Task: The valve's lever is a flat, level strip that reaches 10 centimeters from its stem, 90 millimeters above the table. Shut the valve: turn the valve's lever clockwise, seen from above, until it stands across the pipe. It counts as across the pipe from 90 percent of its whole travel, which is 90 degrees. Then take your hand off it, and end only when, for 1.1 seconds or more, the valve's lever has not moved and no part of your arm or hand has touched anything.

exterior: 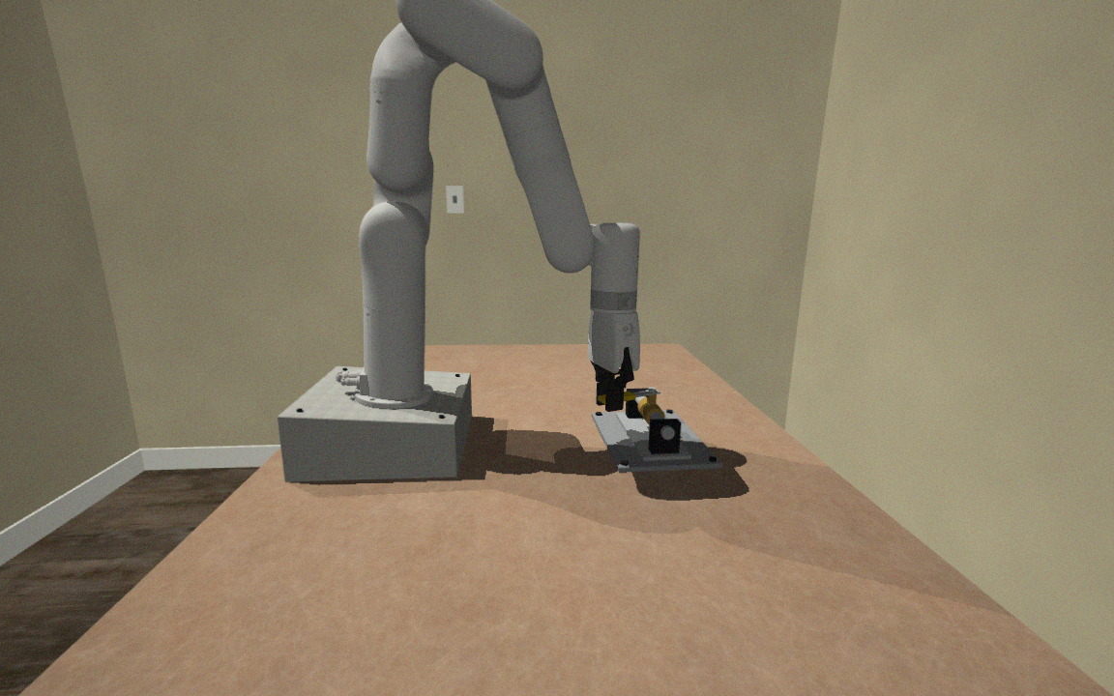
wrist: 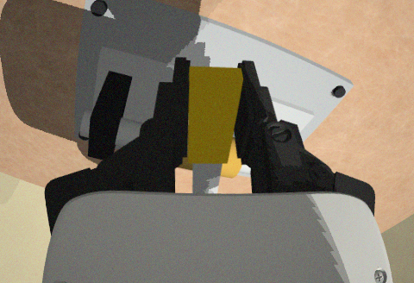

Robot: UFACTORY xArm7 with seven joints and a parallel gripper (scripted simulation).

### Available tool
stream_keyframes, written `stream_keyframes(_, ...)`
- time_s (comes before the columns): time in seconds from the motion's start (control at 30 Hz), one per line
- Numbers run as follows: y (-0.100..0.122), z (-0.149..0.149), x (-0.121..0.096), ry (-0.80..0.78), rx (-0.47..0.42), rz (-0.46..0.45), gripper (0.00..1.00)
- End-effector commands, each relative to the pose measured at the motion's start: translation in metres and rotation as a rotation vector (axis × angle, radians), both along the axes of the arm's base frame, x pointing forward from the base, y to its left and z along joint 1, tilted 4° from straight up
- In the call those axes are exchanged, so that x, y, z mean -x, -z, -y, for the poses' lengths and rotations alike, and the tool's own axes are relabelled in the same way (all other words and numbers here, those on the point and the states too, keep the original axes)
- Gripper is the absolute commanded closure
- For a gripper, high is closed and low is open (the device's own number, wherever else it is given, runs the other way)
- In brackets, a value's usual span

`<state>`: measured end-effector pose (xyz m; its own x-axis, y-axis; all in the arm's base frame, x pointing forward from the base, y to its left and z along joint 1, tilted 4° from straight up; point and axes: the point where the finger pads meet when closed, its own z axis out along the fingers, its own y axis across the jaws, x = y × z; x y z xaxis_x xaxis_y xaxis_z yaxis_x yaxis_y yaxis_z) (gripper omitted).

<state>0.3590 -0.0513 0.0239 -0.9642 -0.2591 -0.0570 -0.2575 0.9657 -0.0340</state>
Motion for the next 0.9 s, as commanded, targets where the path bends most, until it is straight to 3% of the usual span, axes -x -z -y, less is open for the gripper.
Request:
stream_keyframes(0.0, -0.001, -0.002, -0.001, 0.011, -0.001, 0.003, 1.0)
stream_keyframes(0.87, -0.001, -0.015, 0.001, 0.163, -0.011, 0.006, 1.0)
